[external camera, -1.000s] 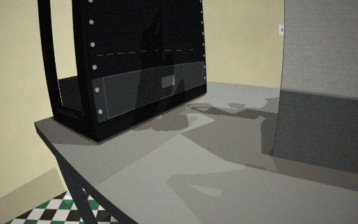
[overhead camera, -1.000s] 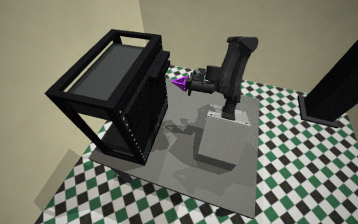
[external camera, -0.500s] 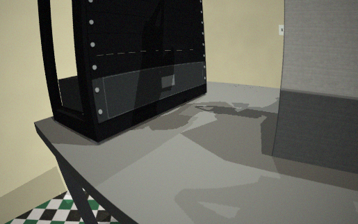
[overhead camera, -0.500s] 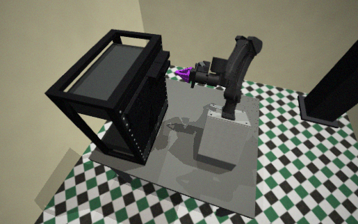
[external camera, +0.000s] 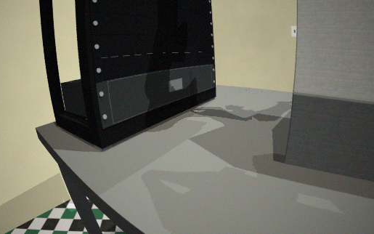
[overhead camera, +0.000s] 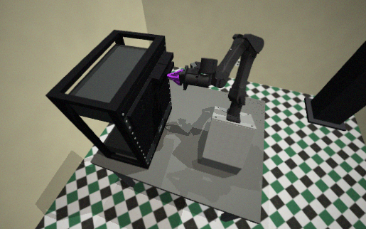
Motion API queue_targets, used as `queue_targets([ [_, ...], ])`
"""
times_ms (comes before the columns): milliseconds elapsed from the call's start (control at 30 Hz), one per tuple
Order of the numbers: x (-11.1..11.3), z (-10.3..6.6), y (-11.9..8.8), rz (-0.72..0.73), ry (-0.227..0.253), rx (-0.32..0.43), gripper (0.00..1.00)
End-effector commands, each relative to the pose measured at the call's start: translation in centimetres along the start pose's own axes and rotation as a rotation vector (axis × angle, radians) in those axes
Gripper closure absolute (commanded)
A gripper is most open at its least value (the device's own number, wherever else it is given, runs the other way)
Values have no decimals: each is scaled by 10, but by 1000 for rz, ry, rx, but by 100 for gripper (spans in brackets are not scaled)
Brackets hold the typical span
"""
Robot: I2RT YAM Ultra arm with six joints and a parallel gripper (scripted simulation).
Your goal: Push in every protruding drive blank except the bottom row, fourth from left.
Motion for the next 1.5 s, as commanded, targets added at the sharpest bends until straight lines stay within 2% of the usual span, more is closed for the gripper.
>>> queue_targets([
  [0, 20, 4, -8, 25, 73, 43, 100],
  [67, 24, 3, -4, 38, 85, 37, 100],
  [833, 24, 3, -4, 35, 82, 38, 100],
  [933, 19, 5, -11, 7, 57, 53, 100],
  [1067, 26, 7, -15, 7, 51, 42, 100],
  [1167, 32, 6, -11, 24, 67, 37, 100],
  [1467, 33, 6, -11, 27, 72, 39, 100],
])
Point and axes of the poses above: the point where the finger pads meet when closed, its own z axis out along the fingers, its own x axis across the jaws, y = z × x, the point moved 10 cm from there along -z, back along the fingers, and after that the axes turned 2 degrees about z, right-handed, at the moved point
